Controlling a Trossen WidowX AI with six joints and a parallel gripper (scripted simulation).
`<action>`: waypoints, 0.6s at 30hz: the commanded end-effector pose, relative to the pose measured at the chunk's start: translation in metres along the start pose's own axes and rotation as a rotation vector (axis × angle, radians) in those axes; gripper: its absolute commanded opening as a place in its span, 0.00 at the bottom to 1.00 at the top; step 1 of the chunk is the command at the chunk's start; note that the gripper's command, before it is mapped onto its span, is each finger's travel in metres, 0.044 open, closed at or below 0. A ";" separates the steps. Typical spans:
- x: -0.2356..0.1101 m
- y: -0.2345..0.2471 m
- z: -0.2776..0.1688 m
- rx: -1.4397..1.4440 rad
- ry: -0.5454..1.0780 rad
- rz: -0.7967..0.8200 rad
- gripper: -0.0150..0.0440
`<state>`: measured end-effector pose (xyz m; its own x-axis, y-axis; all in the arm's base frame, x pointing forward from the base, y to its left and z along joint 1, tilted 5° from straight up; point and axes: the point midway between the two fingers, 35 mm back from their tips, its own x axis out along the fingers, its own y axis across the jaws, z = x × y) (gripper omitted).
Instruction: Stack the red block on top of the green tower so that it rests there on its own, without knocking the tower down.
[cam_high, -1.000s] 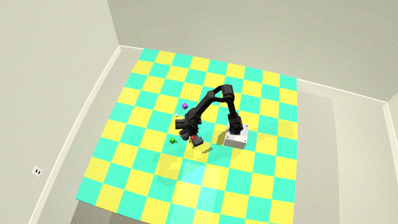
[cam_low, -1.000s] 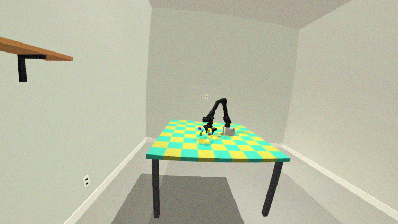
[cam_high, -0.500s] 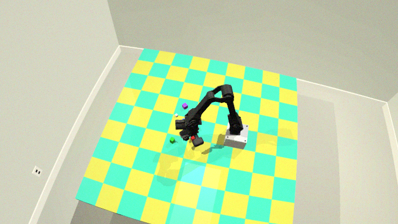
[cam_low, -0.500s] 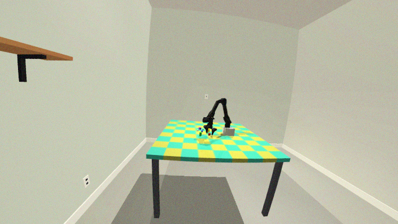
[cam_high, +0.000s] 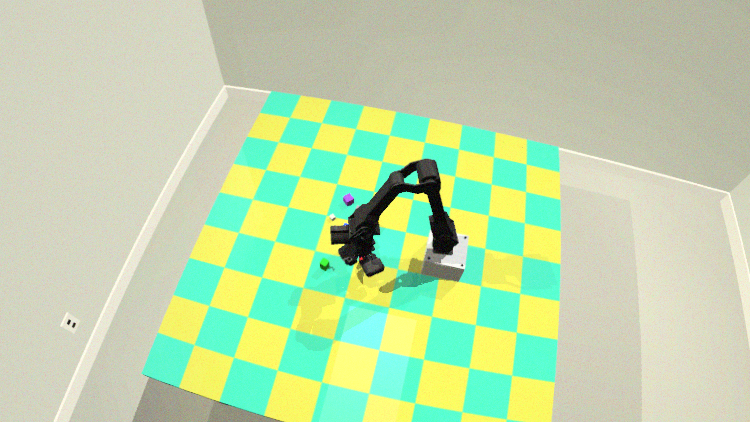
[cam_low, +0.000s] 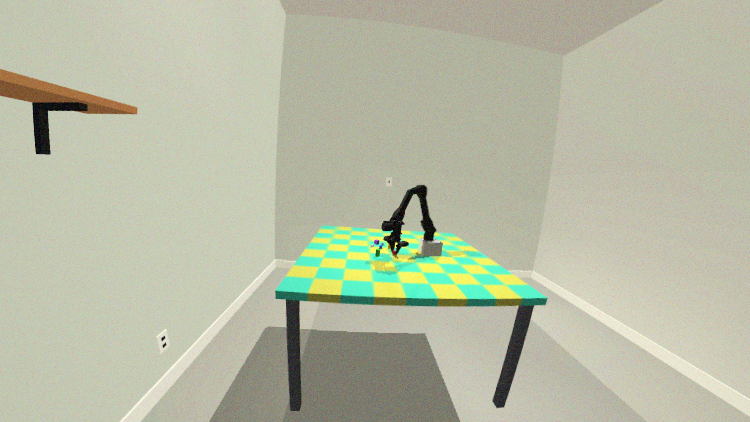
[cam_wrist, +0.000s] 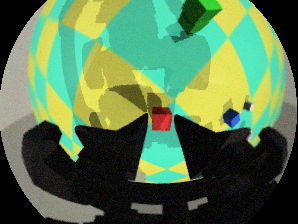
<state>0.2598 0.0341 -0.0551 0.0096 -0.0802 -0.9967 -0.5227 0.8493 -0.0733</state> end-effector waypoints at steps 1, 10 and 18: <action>0.000 0.001 0.000 -0.003 0.000 0.005 0.38; -0.002 0.001 0.000 -0.003 0.000 0.005 0.25; -0.036 0.000 0.001 -0.003 0.000 0.005 0.25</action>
<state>0.2547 0.0348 -0.0378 -0.0142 -0.0831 -0.9964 -0.5287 0.8465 -0.0631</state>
